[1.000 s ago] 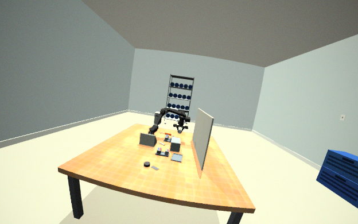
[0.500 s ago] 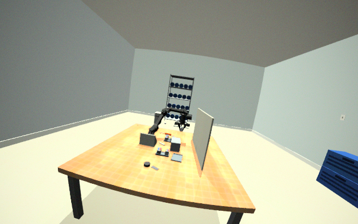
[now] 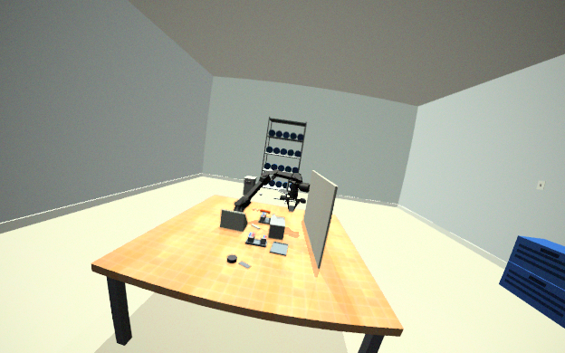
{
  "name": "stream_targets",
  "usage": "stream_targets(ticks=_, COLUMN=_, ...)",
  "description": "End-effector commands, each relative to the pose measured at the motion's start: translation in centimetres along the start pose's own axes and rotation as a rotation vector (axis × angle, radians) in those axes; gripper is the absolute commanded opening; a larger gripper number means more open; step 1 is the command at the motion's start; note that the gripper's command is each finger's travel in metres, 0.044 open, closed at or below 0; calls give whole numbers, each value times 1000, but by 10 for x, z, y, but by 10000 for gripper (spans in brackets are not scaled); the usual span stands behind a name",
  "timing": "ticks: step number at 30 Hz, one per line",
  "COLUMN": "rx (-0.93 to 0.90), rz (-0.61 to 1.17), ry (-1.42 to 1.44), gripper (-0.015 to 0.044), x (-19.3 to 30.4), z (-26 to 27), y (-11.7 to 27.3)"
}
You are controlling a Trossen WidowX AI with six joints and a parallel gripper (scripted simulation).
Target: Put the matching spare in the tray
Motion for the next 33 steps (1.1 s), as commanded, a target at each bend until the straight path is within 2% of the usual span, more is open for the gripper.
stream_targets(ticks=1, rx=8, rz=16, ry=-6, gripper=0, x=32, z=-10, y=3)
stream_targets(ticks=18, rx=-7, rz=26, ry=-22, gripper=0, x=167, z=-23, y=-1)
stream_targets(ticks=33, rx=-6, rz=-19, ry=9, gripper=0, x=274, z=-6, y=-12)
Point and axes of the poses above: the point midway between the two fingers, 35 mm back from their tips, its own y axis back along the fingers, its own z axis across the jaws, x = y × z, the point moved 4 cm from there along y, back along the fingers, and after that the axes turned 8 degrees about -y, right-handed, at the moved point
